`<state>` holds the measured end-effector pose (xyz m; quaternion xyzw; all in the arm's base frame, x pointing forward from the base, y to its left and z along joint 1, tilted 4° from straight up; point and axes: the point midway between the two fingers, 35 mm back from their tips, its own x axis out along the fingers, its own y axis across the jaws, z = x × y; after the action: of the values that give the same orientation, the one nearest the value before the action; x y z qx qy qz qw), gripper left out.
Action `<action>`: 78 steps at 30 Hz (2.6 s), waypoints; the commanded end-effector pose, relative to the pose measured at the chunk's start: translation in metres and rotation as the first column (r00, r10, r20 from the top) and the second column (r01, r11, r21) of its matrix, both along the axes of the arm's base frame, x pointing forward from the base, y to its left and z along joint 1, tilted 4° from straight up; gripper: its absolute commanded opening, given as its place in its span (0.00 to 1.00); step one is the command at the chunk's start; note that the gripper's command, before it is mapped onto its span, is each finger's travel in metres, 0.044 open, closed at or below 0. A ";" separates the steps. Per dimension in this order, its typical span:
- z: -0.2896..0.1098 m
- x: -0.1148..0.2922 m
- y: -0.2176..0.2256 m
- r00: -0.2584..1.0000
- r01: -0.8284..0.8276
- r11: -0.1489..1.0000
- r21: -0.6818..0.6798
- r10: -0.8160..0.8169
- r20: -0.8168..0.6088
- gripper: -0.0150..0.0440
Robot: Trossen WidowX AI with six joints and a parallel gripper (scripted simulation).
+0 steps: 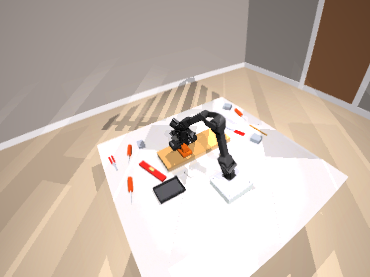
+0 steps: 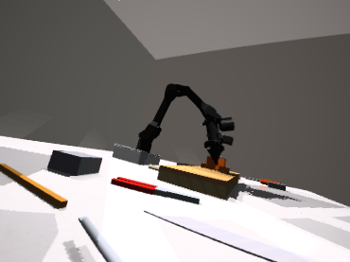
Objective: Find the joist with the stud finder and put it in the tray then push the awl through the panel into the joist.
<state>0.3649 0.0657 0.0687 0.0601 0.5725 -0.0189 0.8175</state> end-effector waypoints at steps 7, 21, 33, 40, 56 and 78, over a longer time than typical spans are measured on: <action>-0.003 -0.005 -0.037 1.000 0.000 1.000 -0.005 0.000 -0.002 0.25; -0.007 -0.010 -0.090 1.000 0.000 1.000 -0.010 0.000 -0.002 0.25; -0.010 -0.015 -0.134 1.000 0.000 1.000 -0.015 0.000 -0.003 0.25; -0.011 -0.018 -0.160 1.000 0.000 1.000 -0.018 0.000 -0.003 0.25; -0.015 -0.024 -0.220 1.000 0.000 1.000 -0.024 0.000 -0.004 0.25; -0.018 -0.033 -0.300 1.000 0.000 0.999 -0.032 0.000 -0.006 0.25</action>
<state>0.3332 -0.2249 0.0518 0.0483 0.5739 -0.0290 0.8170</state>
